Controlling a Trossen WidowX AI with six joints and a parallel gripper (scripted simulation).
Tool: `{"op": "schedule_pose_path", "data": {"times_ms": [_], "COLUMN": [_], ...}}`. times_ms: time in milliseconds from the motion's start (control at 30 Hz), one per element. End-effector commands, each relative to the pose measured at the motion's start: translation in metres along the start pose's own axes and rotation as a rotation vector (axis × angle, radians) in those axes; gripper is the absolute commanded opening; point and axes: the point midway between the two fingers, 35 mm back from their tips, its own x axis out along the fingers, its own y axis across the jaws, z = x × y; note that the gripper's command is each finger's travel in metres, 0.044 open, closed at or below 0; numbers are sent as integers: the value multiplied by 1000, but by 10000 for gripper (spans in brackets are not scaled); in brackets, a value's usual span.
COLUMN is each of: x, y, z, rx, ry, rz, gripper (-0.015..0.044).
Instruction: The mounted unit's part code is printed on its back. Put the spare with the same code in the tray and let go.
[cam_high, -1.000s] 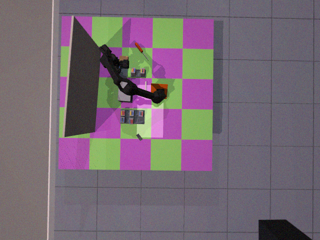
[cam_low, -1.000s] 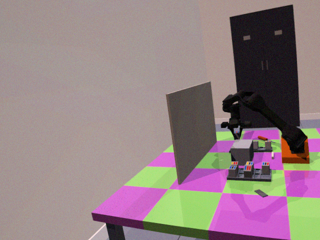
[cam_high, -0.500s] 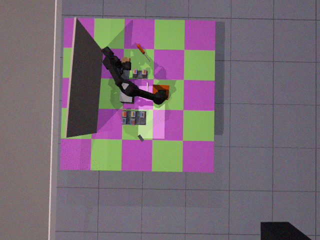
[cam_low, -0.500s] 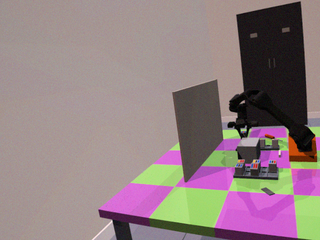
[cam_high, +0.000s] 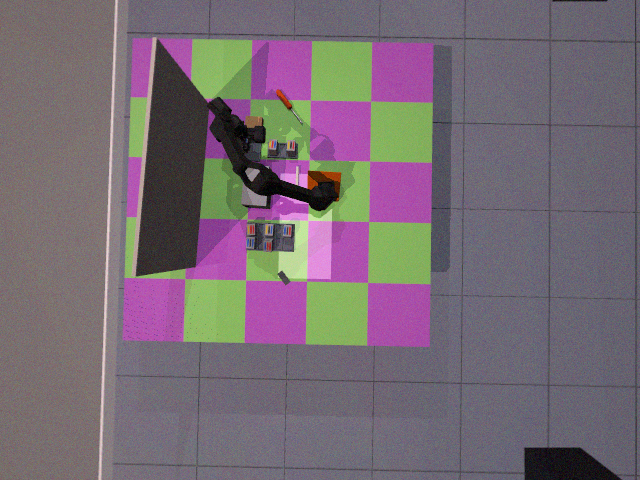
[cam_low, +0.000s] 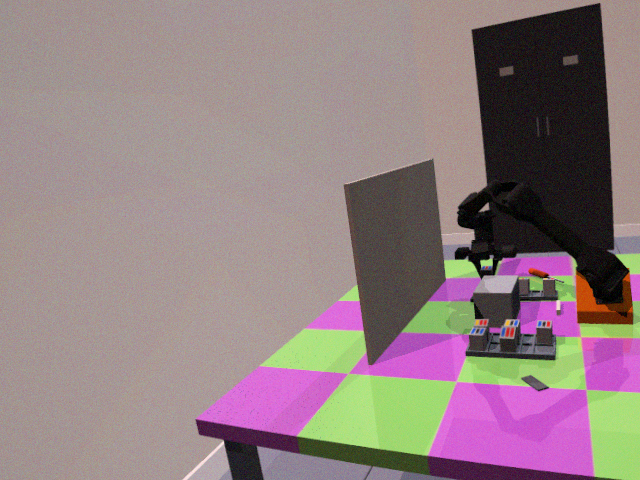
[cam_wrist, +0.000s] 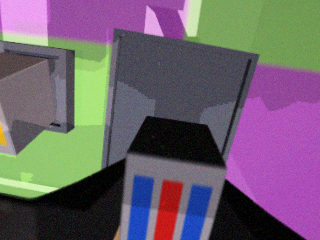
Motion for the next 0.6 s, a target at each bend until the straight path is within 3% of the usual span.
{"op": "schedule_pose_path", "data": {"times_ms": [0, 567], "x": [4, 18], "y": [0, 1], "z": [1, 2], "rx": [3, 3], "ry": [-4, -5], "rz": [-2, -2], "gripper": [0, 0]}}
